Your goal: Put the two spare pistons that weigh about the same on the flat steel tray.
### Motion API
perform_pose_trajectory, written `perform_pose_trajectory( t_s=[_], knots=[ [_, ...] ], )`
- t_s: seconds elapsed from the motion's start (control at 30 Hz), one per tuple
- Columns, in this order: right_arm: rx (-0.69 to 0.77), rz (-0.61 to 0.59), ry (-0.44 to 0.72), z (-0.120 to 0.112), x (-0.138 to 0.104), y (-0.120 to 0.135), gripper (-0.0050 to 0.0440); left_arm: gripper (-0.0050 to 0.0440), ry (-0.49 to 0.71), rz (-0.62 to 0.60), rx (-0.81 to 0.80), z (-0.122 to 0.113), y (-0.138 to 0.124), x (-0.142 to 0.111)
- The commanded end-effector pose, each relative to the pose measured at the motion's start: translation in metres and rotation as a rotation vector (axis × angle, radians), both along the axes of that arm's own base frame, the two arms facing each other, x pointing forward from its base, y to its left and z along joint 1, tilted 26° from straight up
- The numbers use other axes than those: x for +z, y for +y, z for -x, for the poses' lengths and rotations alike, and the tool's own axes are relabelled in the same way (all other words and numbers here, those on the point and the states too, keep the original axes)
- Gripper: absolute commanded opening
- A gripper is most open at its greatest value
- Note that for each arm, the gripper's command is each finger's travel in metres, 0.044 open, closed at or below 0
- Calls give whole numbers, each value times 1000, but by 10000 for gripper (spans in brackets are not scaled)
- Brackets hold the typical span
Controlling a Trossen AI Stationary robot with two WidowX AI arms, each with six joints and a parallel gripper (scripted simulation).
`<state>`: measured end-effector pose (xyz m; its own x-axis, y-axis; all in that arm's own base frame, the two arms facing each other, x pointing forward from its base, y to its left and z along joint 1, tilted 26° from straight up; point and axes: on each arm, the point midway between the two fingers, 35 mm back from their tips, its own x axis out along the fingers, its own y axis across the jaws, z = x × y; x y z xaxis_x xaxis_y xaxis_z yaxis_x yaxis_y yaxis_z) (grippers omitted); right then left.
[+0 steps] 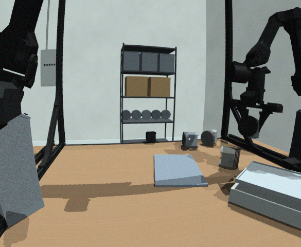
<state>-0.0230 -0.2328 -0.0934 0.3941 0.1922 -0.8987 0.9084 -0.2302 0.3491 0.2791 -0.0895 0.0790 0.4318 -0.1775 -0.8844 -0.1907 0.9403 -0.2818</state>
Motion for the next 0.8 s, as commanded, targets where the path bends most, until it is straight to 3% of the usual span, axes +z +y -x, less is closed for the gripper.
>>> perform_pose_trajectory(
  t_s=[0.0,0.77],
  knots=[
    [1,0,-3,0,0,0,440,158,31,13,-18,10,11,-2],
    [1,0,-3,0,0,0,440,158,31,13,-18,8,111,-4]
  ],
)
